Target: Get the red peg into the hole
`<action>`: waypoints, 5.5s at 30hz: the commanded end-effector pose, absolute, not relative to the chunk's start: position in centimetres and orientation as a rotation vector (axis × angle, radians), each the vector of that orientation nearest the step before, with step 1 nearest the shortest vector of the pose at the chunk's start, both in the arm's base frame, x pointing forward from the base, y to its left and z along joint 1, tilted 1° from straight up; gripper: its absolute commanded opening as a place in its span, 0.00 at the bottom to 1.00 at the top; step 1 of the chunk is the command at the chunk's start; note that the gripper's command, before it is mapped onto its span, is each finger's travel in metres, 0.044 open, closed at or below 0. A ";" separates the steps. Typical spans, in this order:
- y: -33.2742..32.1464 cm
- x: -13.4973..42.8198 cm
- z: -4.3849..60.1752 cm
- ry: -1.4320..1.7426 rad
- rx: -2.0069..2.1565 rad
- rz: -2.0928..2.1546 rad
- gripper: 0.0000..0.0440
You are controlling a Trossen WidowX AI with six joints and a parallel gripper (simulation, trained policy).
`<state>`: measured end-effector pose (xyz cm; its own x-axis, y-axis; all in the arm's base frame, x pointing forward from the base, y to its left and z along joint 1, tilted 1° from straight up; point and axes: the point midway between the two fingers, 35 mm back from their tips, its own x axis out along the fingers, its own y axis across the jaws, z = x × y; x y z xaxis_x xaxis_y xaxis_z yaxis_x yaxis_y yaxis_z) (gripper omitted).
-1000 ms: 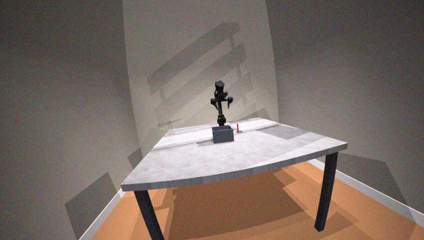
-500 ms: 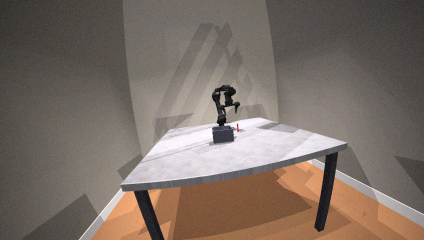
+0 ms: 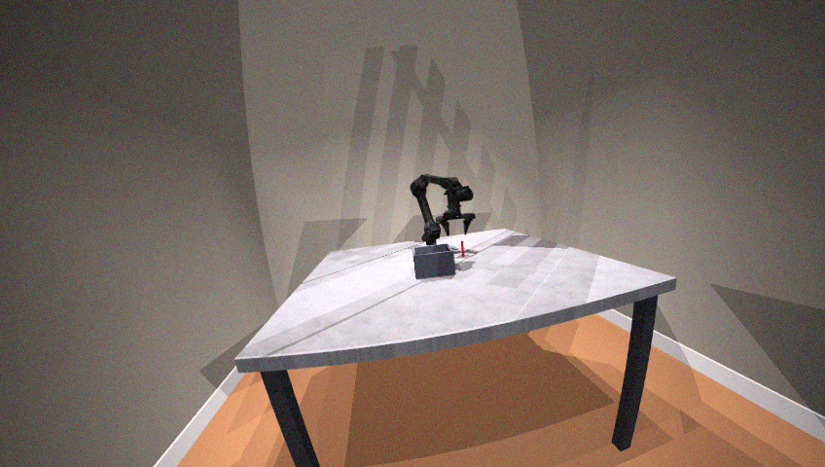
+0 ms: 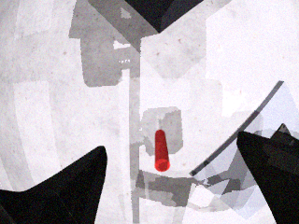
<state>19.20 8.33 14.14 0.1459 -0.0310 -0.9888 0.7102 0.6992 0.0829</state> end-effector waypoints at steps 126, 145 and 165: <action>-9.6 34.6 10.8 1.105 0.755 -0.804 0.33; -12.2 36.4 10.9 1.173 0.703 -0.788 0.31; -16.3 36.3 11.5 1.198 0.674 -0.827 0.33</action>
